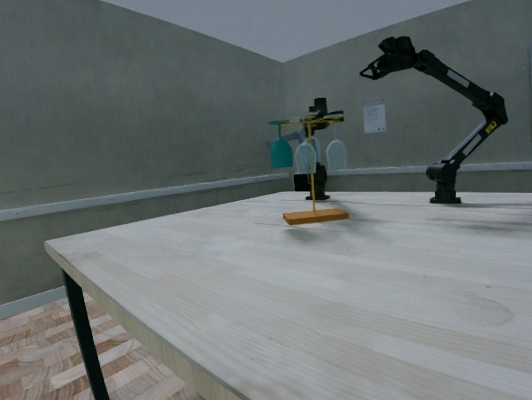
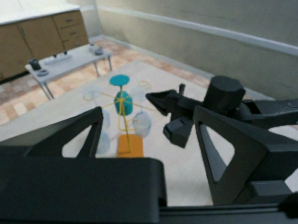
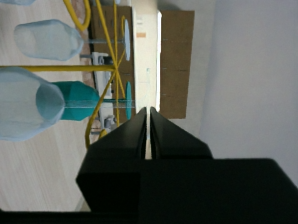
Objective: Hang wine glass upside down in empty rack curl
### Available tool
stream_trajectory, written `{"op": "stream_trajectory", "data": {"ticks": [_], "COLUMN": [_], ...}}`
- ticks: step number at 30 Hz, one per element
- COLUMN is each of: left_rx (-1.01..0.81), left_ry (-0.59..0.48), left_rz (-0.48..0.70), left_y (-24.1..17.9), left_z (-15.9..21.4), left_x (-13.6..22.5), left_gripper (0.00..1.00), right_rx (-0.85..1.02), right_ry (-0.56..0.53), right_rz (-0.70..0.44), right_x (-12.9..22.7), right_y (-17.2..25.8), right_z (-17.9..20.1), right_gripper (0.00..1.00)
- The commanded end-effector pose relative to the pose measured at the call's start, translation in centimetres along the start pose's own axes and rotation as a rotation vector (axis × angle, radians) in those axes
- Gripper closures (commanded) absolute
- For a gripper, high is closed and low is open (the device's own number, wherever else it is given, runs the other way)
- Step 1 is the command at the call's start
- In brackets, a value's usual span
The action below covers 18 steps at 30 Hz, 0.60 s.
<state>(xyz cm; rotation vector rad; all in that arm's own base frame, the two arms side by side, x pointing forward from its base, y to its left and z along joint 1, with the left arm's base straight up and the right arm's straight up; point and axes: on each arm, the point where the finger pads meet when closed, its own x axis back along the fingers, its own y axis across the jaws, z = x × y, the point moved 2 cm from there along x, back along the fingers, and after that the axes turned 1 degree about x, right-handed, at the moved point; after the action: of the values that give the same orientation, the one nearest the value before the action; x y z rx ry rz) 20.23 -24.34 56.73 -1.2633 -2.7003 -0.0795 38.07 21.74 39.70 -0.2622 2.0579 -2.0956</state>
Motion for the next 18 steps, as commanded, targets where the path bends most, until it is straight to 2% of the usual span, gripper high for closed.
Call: {"op": "stream_trajectory", "data": {"ticks": [1, 6, 10, 13, 15, 18], "left_rx": [0.013, 0.014, 0.014, 0.014, 0.014, 0.014], "left_ry": [-0.098, -0.1, -0.1, -0.1, -0.1, -0.1], "left_rz": [-0.008, -0.007, -0.006, -0.006, -0.006, -0.006], "left_y": [0.2, 0.2, 0.1, 0.1, 0.1, 0.1], "left_z": [-4.2, -4.2, -4.2, -4.2, -4.2, -4.2], "left_x": [2.0, 2.0, 2.0, 2.0, 2.0, 2.0], "left_gripper": [0.1, 0.1, 0.1, 0.1, 0.1, 0.1], "right_rx": [-0.016, -0.024, -0.003, -0.015, -0.002, 0.0], "right_ry": [-0.011, 0.006, -0.01, -0.007, -0.01, -0.009], "right_rz": [0.091, 0.109, 0.059, 0.083, 0.054, 0.048], "right_x": [1.7, 1.1, 2.5, 2.6, 3.7, 4.1], "right_y": [-4.3, -5.2, -2.1, -3.4, -1.6, -1.3], "right_z": [-0.4, 0.0, -0.4, -0.5, -0.3, -0.3], "right_gripper": [1.0, 1.0, 1.0, 1.0, 1.0, 1.0]}}
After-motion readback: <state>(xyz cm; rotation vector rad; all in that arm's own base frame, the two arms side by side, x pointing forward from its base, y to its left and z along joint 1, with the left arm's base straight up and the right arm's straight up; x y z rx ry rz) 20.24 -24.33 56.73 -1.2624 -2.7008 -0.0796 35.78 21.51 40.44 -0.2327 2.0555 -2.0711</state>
